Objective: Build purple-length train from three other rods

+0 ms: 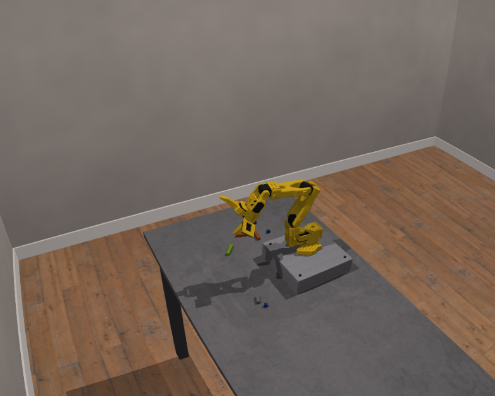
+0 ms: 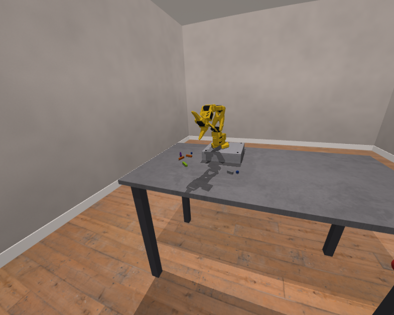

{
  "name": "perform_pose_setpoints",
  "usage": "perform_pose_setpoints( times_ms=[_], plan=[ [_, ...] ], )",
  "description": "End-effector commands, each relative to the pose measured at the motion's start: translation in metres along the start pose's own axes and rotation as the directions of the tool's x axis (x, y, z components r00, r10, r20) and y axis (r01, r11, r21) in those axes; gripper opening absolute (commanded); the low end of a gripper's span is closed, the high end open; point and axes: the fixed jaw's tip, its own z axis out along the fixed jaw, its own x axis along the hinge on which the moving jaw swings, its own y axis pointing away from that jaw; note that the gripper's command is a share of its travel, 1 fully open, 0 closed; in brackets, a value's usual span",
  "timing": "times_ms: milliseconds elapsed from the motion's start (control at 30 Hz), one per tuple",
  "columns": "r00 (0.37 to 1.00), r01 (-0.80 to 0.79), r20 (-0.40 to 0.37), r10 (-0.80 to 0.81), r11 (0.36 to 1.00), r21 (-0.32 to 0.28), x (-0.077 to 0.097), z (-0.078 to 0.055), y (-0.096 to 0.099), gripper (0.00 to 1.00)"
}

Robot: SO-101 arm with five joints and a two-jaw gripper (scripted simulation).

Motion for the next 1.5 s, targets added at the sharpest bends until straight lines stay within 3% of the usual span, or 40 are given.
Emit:
perform_pose_setpoints(
  times_ms=[0, 1467],
  plan=[
    [1.000, -0.013, 0.000, 0.013, 1.000, -0.020, 0.000, -0.001, 0.006, 1.00],
    [1.000, 0.011, -0.004, -0.011, 0.993, -0.115, 0.001, -0.004, 0.025, 1.00]
  ],
)
